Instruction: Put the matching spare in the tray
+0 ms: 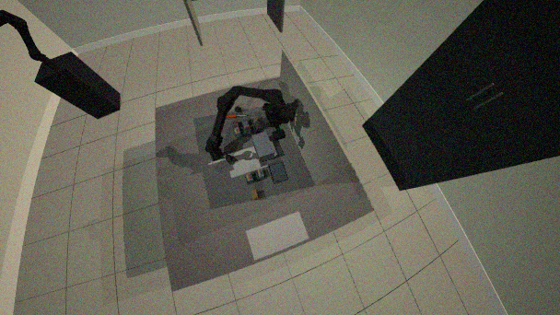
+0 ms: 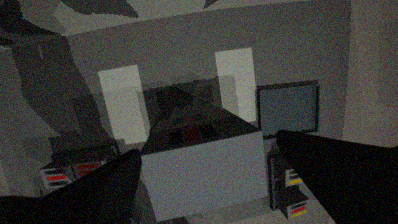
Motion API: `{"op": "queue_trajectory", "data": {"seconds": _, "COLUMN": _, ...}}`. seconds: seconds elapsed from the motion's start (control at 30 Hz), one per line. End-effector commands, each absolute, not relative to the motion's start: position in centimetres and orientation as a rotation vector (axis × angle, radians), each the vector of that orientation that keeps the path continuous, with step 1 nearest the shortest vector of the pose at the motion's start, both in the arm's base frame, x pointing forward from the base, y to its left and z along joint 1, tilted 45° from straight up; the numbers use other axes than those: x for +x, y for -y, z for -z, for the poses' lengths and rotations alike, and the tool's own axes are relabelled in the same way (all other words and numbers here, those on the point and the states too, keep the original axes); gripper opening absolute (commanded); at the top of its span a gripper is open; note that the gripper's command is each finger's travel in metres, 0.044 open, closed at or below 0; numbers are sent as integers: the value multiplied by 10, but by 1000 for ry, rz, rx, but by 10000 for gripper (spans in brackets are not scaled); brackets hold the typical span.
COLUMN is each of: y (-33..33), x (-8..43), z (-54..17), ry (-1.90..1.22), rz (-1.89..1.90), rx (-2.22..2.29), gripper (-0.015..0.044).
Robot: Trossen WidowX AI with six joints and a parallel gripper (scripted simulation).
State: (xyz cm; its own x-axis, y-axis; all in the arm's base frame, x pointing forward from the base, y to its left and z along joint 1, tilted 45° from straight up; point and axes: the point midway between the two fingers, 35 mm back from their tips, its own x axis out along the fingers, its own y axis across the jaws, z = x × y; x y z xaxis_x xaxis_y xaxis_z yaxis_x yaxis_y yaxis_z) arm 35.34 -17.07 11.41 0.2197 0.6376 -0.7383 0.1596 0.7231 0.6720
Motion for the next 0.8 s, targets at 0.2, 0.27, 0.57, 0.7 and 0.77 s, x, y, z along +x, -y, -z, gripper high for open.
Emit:
{"op": "queue_trajectory", "data": {"seconds": 0.2, "y": 161, "x": 356, "z": -121, "ry": -1317, "rz": -429, "rx": 656, "gripper": 440}}
{"op": "queue_trajectory", "data": {"seconds": 0.27, "y": 143, "x": 359, "z": -132, "ry": -1278, "rz": -519, "rx": 531, "gripper": 440}}
{"op": "queue_trajectory", "data": {"seconds": 0.57, "y": 3, "x": 344, "z": -206, "ry": -848, "rz": -1139, "rx": -308, "gripper": 440}}
{"op": "queue_trajectory", "data": {"seconds": 0.7, "y": -35, "x": 327, "z": -223, "ry": -672, "rz": -1300, "rx": -527, "gripper": 440}}
{"op": "queue_trajectory", "data": {"seconds": 0.77, "y": -35, "x": 327, "z": -223, "ry": -671, "rz": -1301, "rx": -529, "gripper": 440}}
